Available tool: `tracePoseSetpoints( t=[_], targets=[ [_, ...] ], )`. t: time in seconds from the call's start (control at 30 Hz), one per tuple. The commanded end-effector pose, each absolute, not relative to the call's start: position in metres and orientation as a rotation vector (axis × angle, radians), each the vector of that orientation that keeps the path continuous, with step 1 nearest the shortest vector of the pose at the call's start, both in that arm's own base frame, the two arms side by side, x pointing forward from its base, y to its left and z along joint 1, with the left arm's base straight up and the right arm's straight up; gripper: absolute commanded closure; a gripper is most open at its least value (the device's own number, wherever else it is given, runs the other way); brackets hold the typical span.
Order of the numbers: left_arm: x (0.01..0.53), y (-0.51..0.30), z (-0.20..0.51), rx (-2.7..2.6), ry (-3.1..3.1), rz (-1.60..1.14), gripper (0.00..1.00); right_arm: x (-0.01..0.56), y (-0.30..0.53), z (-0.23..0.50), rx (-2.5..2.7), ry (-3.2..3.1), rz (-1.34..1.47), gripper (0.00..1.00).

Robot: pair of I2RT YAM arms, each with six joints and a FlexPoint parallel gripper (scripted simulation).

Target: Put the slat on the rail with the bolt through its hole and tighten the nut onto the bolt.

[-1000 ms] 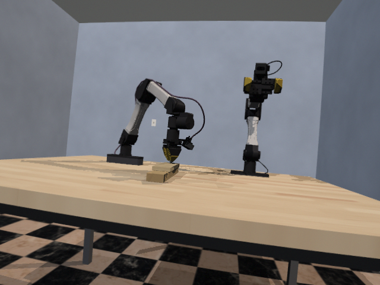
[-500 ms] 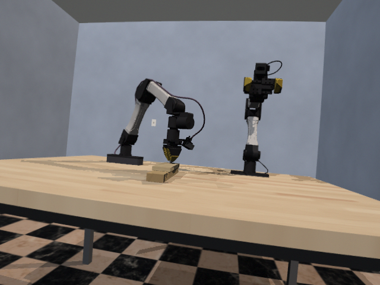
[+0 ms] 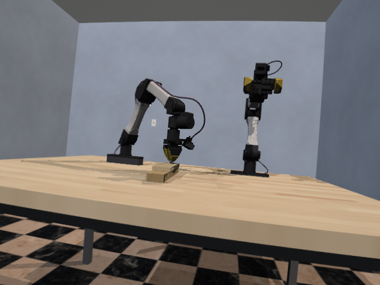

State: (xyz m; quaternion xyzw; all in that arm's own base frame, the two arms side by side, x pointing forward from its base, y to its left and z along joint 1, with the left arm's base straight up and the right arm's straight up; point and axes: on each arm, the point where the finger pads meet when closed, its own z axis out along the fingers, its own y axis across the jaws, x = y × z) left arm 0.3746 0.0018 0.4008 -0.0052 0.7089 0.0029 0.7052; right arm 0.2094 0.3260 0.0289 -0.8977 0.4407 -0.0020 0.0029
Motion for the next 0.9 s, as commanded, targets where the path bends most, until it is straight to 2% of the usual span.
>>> tracePoseSetpoints(
  t=[0.0, 0.77, 0.87],
  targets=[
    [0.373, 0.001, 0.408, -0.008, 1.556, 0.006, 0.00, 0.209, 0.326, 0.022, -2.816, 1.377, 0.009, 0.64],
    [0.373, 0.001, 0.408, -0.008, 1.556, 0.006, 0.00, 0.209, 0.326, 0.016, -2.816, 1.377, 0.009, 0.64],
    [0.373, 0.001, 0.408, -0.008, 1.556, 0.006, 0.00, 0.210, 0.329, 0.027, -2.801, 1.371, -0.004, 0.68]
  ],
)
